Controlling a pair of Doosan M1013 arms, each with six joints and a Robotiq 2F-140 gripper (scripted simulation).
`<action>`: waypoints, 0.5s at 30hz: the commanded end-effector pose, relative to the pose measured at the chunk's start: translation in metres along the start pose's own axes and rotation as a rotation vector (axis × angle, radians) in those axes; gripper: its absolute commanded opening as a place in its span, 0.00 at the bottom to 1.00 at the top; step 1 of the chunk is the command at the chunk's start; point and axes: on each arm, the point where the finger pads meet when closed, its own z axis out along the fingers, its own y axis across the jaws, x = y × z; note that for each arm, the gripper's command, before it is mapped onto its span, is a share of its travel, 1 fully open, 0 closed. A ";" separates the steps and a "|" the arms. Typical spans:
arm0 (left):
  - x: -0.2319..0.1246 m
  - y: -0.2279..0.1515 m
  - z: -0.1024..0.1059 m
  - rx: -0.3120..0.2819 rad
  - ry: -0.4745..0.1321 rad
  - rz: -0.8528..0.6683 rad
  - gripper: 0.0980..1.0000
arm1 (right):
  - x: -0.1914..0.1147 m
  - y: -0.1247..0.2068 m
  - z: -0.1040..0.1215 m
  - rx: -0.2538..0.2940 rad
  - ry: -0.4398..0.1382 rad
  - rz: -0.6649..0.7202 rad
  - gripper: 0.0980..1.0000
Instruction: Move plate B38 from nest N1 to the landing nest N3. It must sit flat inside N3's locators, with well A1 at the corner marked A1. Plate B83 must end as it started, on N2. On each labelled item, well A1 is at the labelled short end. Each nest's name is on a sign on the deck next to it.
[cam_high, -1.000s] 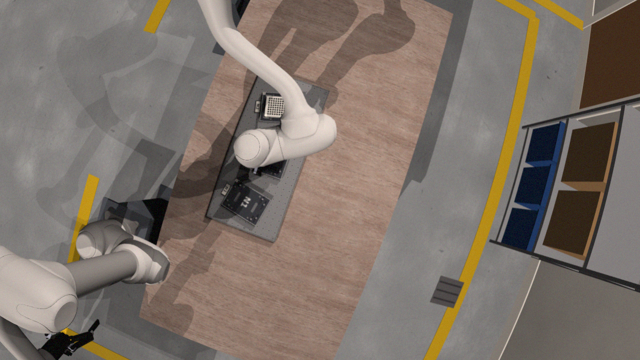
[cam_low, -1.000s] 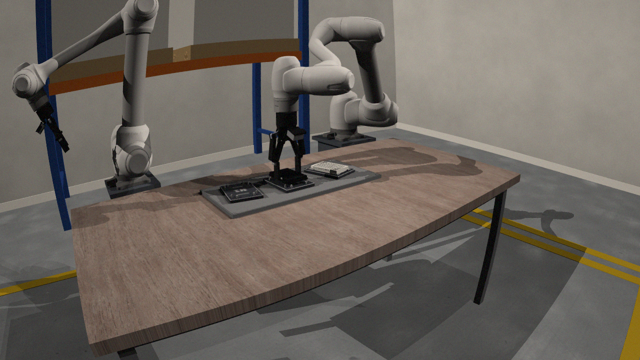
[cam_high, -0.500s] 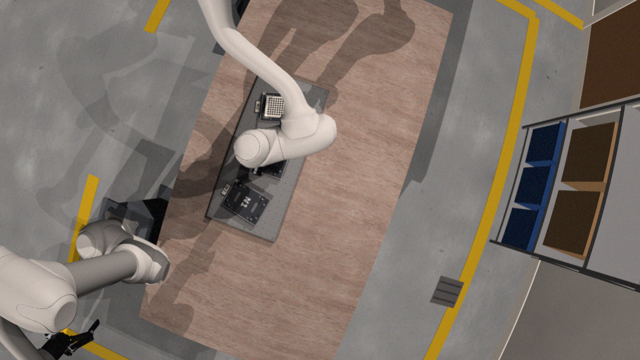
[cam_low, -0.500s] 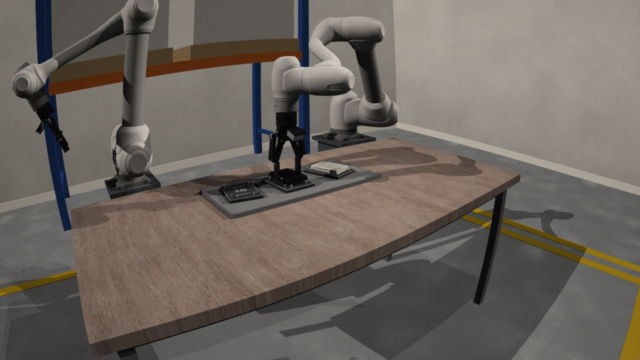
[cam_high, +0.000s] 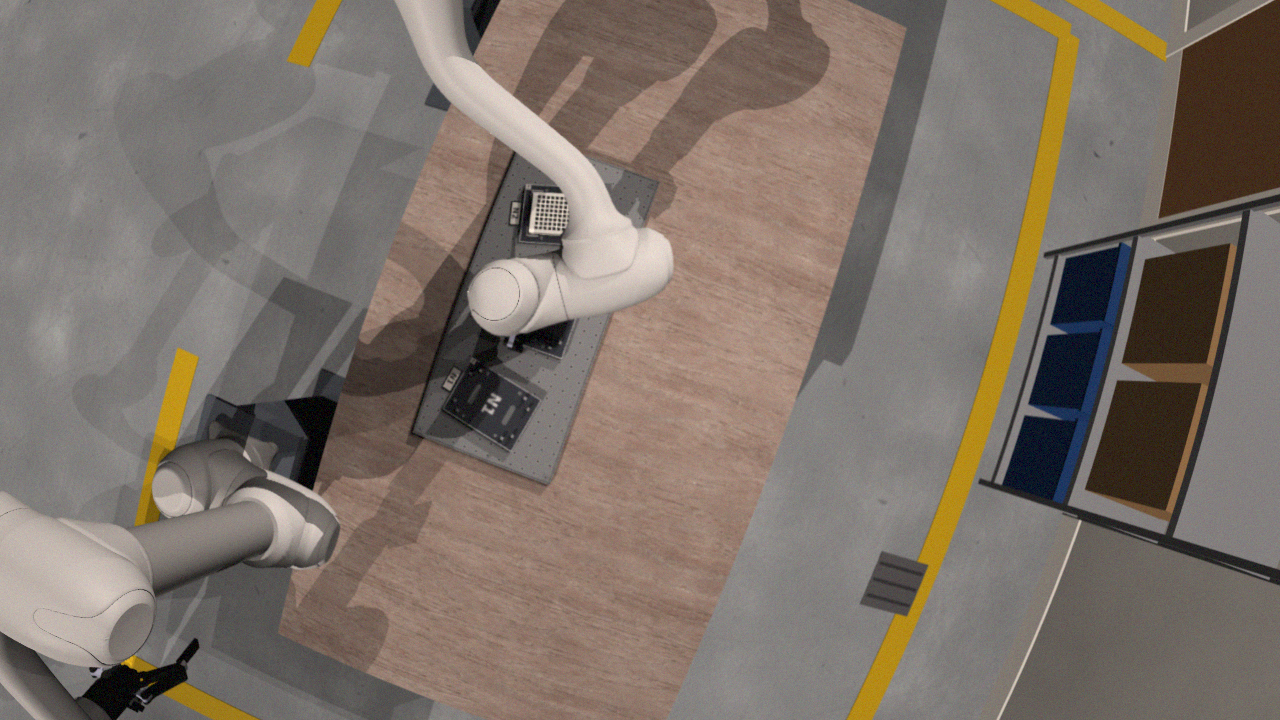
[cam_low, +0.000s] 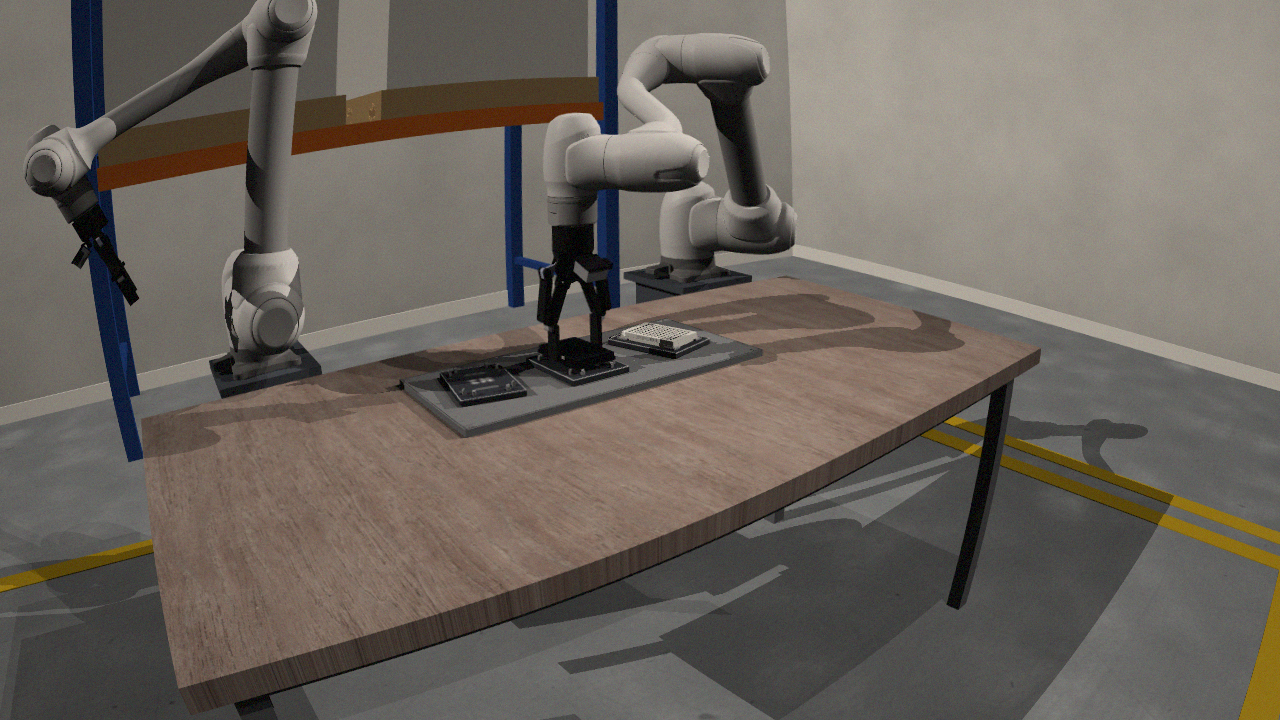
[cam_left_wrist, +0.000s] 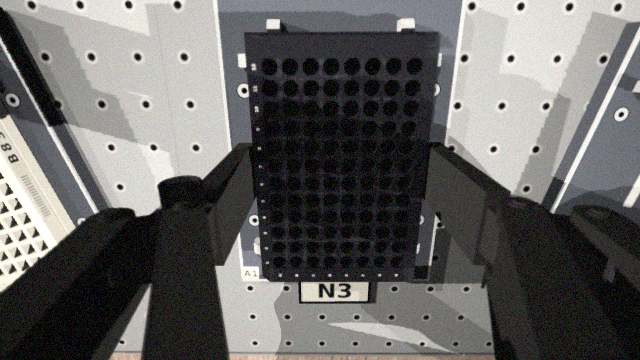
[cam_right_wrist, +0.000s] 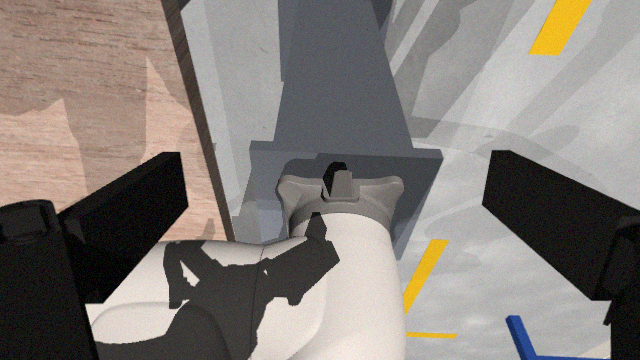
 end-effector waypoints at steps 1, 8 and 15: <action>0.001 0.000 -0.002 -0.002 0.002 0.000 0.57 | 0.000 0.000 -0.001 0.000 0.001 0.000 1.00; 0.001 0.000 0.002 -0.002 0.002 0.000 0.57 | 0.000 0.000 -0.001 0.000 0.001 0.000 1.00; 0.001 0.000 0.006 -0.002 0.002 0.000 0.57 | 0.000 0.000 -0.001 0.000 0.001 0.000 1.00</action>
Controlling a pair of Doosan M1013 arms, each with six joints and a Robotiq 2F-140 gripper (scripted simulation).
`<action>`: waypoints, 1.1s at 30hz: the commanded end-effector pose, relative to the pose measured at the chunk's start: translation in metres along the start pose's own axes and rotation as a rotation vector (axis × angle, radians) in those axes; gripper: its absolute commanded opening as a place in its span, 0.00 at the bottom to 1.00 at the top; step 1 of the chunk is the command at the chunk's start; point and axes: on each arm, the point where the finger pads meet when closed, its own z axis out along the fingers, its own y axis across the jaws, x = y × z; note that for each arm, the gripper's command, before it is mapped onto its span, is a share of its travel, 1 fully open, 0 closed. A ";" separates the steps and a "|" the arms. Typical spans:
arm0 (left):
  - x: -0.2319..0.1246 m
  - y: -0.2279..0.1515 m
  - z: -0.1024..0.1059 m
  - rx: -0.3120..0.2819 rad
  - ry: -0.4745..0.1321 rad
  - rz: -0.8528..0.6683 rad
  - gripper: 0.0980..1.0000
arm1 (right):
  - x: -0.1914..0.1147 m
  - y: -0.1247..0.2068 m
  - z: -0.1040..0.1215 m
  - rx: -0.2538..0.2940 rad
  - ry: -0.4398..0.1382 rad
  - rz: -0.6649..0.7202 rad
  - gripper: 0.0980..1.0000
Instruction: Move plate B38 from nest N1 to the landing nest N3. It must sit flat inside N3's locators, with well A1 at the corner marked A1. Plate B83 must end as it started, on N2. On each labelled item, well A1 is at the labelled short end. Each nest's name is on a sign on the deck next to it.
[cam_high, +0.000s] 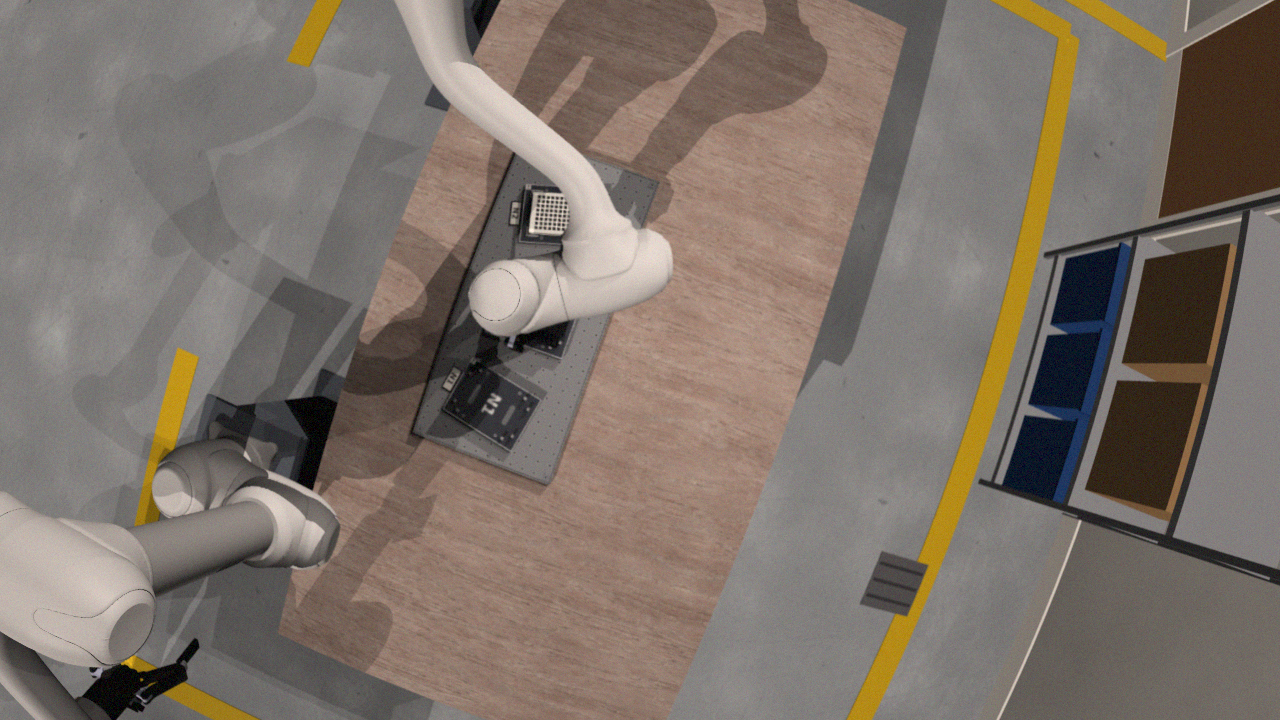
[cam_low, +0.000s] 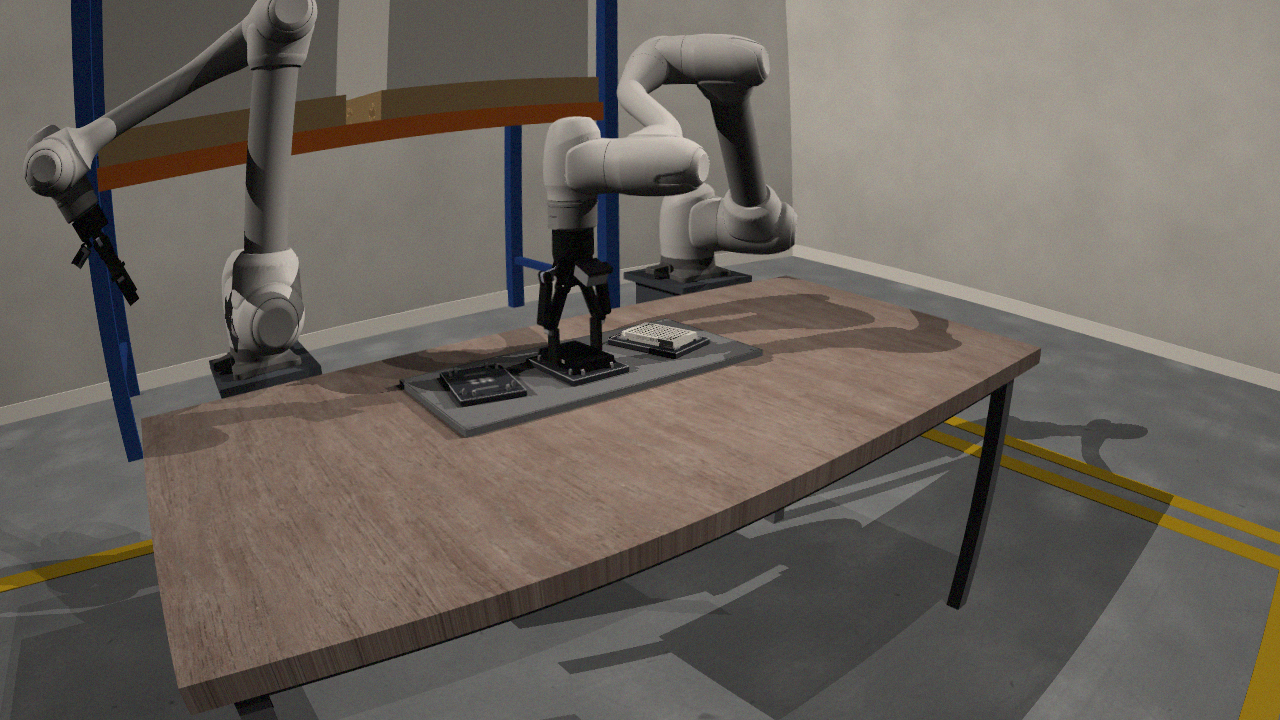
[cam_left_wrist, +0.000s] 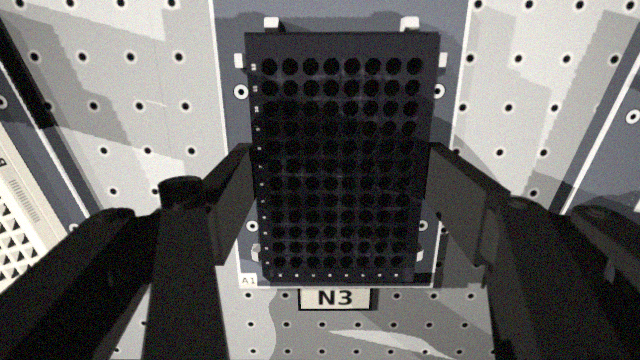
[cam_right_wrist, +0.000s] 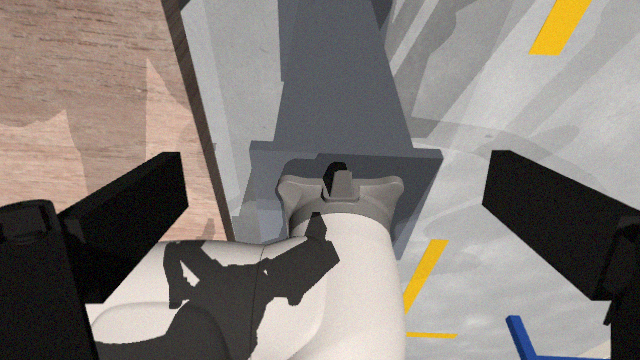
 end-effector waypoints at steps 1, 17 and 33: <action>0.001 0.000 -0.001 -0.002 0.002 0.000 0.57 | 0.000 0.000 -0.001 0.000 0.001 0.000 1.00; 0.001 0.000 0.002 -0.002 0.002 0.000 0.57 | 0.000 0.000 -0.001 0.000 0.001 0.000 1.00; 0.001 0.000 0.002 -0.002 0.002 0.000 0.66 | 0.000 0.000 -0.001 0.000 0.001 0.000 1.00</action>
